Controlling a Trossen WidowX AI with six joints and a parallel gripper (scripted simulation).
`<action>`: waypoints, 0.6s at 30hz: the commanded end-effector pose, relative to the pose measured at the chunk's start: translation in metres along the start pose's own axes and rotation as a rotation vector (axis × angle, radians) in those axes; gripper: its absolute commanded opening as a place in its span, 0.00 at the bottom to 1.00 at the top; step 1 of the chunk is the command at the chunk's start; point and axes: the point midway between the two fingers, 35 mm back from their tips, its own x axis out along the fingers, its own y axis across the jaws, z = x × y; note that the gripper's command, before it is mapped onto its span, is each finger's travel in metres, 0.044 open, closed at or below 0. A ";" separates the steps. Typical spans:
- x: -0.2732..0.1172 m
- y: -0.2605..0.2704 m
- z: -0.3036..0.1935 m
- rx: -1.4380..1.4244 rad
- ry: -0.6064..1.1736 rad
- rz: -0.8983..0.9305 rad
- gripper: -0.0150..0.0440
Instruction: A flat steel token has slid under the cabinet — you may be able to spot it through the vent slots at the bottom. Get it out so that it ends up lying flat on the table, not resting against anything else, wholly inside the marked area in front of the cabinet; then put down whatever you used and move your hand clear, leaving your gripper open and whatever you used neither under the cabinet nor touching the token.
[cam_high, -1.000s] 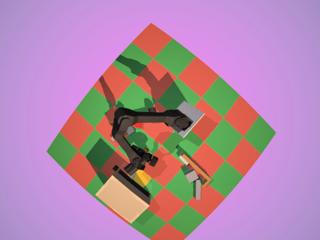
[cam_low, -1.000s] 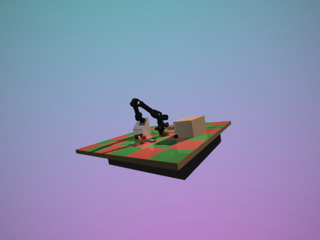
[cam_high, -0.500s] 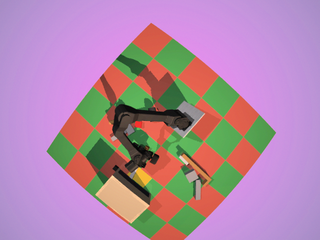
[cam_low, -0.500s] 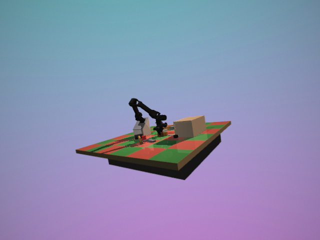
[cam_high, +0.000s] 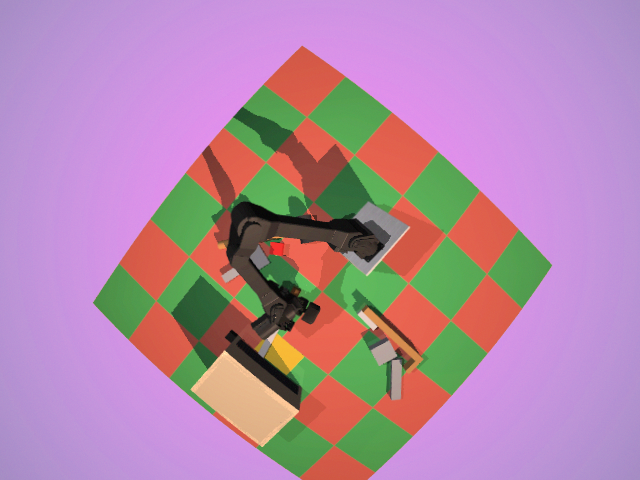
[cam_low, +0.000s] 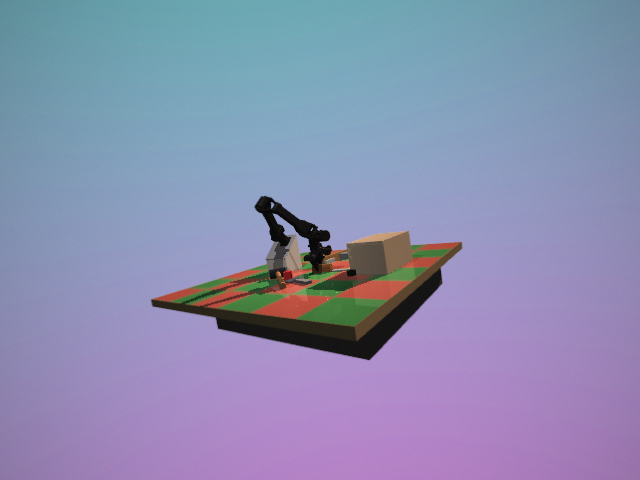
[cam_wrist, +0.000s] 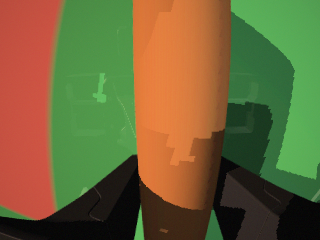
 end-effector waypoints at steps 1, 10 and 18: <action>0.001 0.001 -0.009 -0.008 0.006 0.004 0.25; 0.001 0.000 -0.019 -0.009 0.007 0.004 0.25; 0.001 -0.001 -0.028 -0.009 0.007 0.004 0.25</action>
